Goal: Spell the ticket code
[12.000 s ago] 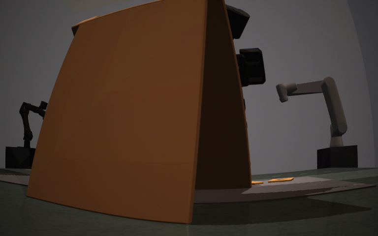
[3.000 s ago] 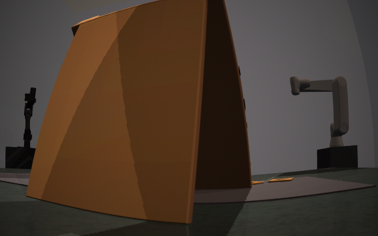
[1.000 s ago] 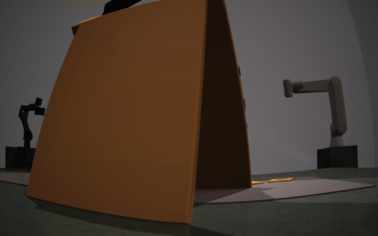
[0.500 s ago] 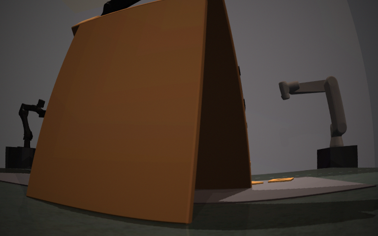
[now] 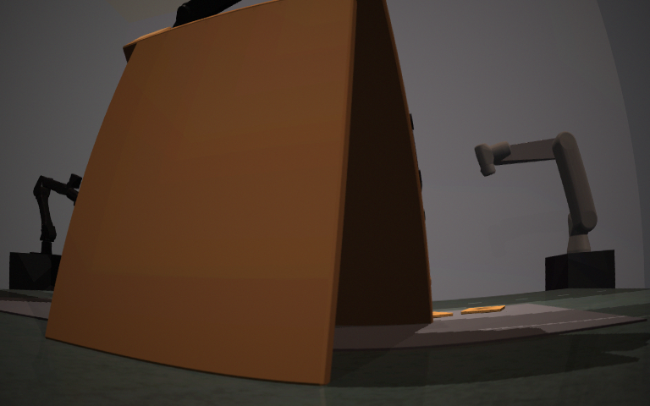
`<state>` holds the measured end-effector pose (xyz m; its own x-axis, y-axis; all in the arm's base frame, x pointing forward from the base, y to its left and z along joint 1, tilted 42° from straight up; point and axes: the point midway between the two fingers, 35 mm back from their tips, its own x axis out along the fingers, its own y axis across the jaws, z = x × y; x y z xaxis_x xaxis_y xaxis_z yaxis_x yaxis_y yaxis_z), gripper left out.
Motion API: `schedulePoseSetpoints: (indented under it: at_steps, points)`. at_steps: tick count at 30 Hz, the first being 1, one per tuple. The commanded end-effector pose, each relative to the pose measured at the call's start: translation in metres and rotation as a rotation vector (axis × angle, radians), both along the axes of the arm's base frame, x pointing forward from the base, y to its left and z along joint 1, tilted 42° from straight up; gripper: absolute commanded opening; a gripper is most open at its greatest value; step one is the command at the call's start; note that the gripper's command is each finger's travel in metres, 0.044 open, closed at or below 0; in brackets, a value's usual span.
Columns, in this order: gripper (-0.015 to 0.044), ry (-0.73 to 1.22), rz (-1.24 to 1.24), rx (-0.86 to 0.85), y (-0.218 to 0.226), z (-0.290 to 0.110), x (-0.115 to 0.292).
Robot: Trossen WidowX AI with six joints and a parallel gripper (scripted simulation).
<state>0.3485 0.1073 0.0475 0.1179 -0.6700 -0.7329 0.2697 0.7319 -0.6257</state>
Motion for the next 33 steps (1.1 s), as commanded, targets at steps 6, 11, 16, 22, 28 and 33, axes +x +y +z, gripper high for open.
schedulePoseSetpoints:
  at_steps: [6,11,16,22,28,33]
  points:
    - [0.0,0.001,0.007,-0.004,-0.0023,0.0022,-0.0021]
    - [0.0,0.002,0.007,-0.004,-0.0035,0.0032,-0.0026]
    - [0.0,0.002,0.007,-0.004,-0.0048,0.0041,-0.0029]
    - [0.0,0.002,0.007,-0.004,-0.0064,0.0053,-0.0032]
    - [0.0,0.002,0.007,-0.004,-0.0079,0.0066,-0.0035]
    - [0.0,0.002,0.007,-0.004,-0.0092,0.0077,-0.0038]
